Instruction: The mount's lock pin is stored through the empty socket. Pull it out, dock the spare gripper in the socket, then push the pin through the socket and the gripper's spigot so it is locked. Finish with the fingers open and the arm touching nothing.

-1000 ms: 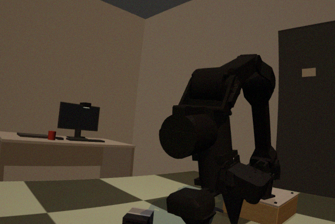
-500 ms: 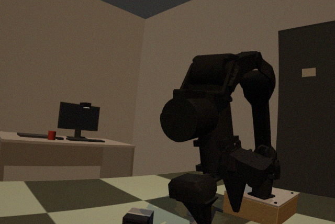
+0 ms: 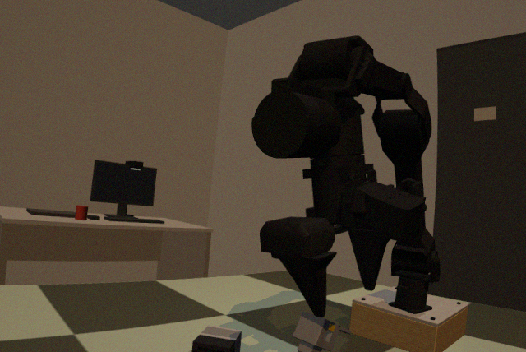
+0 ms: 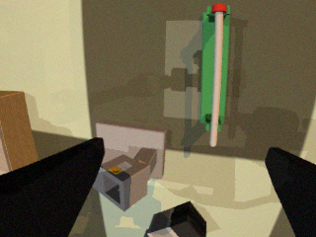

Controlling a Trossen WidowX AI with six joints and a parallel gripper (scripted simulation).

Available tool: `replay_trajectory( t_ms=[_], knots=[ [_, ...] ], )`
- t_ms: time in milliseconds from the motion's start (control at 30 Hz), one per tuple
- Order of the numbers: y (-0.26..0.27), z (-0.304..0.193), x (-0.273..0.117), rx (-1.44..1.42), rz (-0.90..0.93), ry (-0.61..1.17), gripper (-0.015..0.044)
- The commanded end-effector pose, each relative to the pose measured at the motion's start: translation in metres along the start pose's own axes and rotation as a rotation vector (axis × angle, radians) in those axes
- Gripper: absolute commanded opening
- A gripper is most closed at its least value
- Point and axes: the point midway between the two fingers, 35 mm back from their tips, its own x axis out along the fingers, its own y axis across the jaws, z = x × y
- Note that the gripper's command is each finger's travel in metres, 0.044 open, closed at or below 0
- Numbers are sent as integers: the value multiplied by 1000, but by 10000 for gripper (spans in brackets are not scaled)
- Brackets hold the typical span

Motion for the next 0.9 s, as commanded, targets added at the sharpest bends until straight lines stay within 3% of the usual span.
replay_trajectory(
  t_ms=[0, 300, 567, 867],
  knots=[
    [-9, -64, 7, 268, 9, 126, 440],
    [7, -218, 9, 920, -20, 463, 440],
    [6, -222, 14, 931, -16, 470, 440],
    [-4, -229, 79, 918, 42, 479, 440]
  ],
)
